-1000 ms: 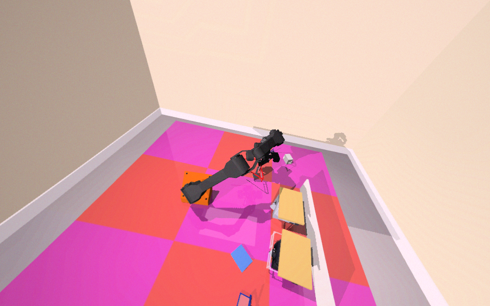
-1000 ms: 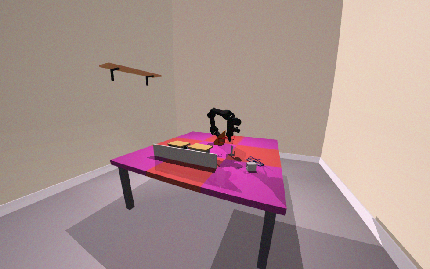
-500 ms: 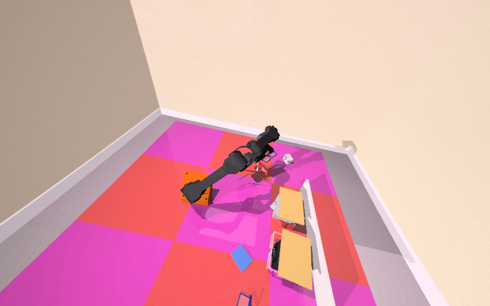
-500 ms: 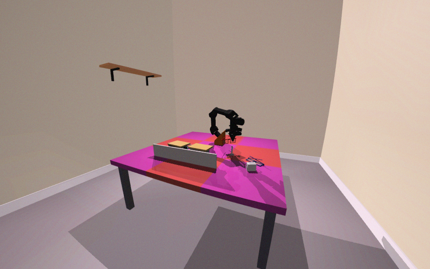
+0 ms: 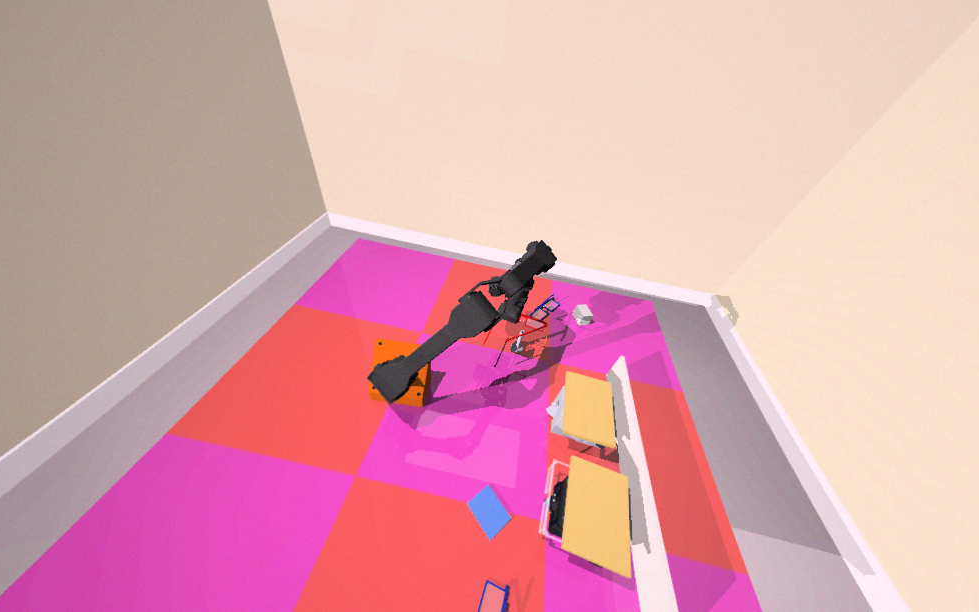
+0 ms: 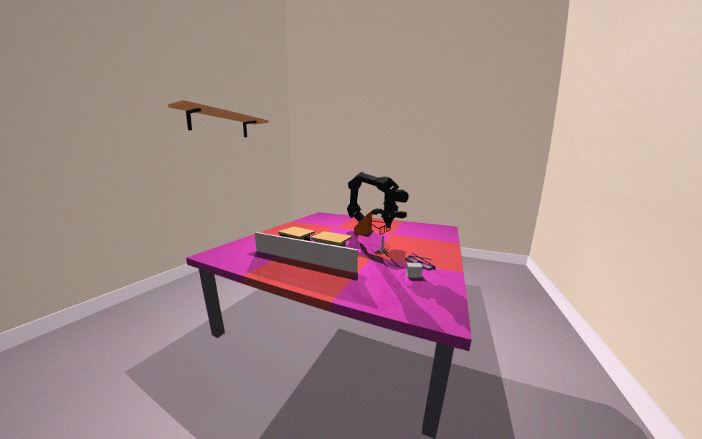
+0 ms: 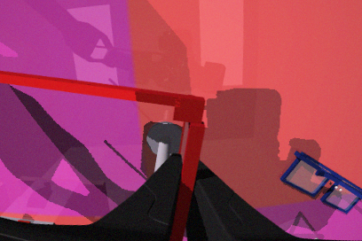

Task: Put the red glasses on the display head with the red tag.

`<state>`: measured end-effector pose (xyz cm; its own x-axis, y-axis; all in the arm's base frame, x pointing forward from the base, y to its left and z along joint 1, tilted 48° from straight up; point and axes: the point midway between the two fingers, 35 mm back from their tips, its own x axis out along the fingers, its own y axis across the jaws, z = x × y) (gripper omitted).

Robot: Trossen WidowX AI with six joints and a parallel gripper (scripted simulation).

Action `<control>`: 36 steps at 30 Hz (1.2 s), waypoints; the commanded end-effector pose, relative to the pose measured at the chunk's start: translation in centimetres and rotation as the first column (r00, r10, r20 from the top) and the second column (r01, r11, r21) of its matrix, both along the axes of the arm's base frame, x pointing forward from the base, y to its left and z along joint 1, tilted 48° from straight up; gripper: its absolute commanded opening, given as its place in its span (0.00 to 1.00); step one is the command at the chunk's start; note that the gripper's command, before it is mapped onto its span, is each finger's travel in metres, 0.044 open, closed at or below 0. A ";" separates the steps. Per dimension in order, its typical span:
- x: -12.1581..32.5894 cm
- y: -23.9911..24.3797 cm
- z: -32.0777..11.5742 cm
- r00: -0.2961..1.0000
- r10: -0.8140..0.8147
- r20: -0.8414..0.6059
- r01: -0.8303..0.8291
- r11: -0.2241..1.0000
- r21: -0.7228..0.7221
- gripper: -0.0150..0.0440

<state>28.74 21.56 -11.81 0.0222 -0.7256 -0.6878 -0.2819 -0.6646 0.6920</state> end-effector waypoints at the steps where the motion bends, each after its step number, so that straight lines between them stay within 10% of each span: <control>1: -0.9 0.4 -0.6 0.984 0.122 -0.133 -0.122 0.992 0.004 0.25; 36: -1.8 -3.5 -5.4 0.909 0.282 -0.307 -0.286 0.958 0.032 0.25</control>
<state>27.05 18.33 -17.08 0.0177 -0.7244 -0.6892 0.1355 -0.6812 0.7194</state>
